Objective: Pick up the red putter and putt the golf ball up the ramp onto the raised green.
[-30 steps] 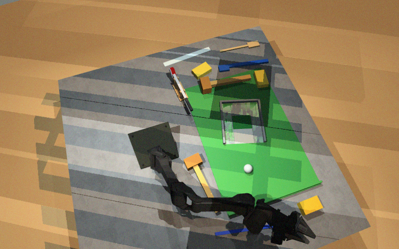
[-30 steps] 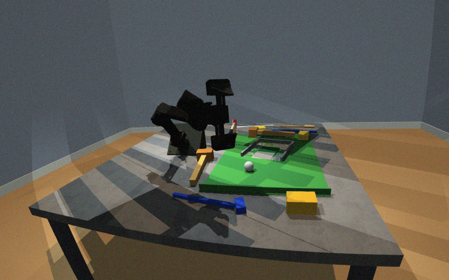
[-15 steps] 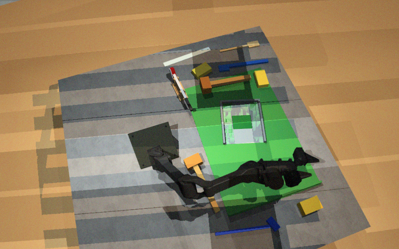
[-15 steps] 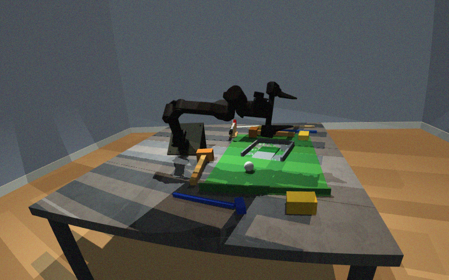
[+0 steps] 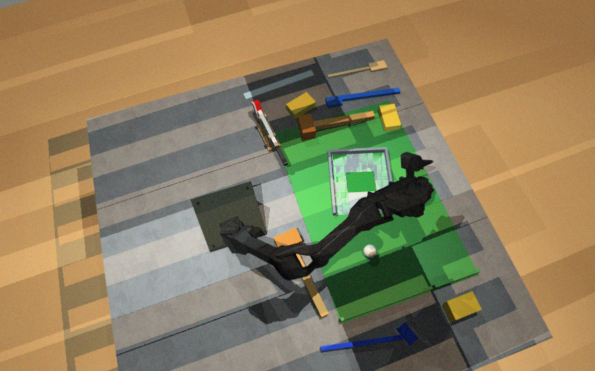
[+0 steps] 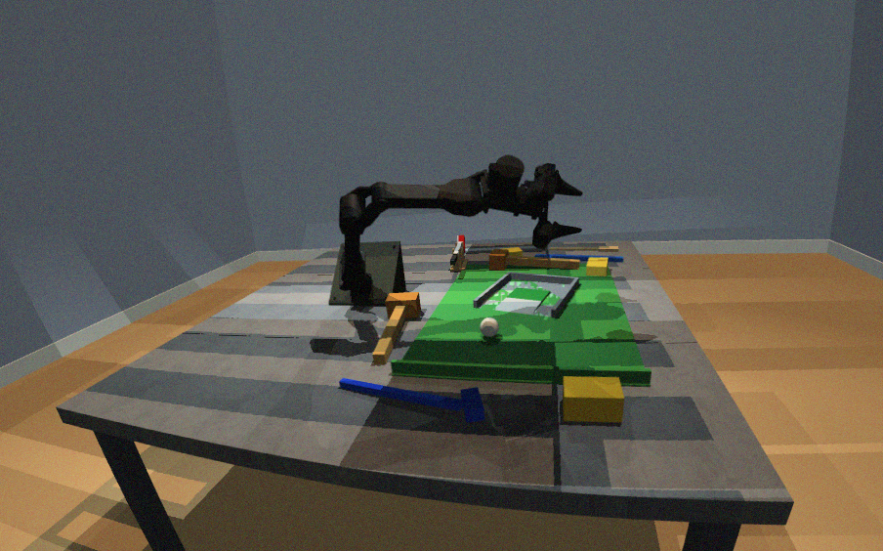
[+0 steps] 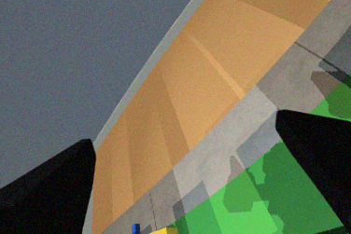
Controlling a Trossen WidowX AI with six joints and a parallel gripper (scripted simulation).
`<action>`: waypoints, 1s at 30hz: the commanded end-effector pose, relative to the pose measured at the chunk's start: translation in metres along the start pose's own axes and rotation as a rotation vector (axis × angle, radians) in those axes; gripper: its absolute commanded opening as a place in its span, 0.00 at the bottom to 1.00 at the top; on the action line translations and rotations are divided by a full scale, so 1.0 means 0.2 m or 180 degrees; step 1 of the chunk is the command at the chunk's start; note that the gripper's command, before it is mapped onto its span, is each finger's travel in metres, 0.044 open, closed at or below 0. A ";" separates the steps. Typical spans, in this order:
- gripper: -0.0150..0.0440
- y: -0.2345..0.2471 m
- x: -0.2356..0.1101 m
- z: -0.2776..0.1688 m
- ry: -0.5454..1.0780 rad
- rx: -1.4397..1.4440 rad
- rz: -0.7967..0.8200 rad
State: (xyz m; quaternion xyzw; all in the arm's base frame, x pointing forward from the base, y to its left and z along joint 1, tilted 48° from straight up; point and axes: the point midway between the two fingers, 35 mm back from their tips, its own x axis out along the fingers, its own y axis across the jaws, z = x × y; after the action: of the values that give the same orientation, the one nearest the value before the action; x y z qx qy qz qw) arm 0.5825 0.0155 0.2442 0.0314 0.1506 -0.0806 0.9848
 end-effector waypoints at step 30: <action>1.00 0.51 -1.06 -2.17 0.4342 -0.5590 0.2120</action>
State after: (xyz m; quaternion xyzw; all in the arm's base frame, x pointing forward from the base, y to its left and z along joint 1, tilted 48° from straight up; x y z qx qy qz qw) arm 0.3045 0.1909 -0.0925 -0.5537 0.6298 0.3207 0.4404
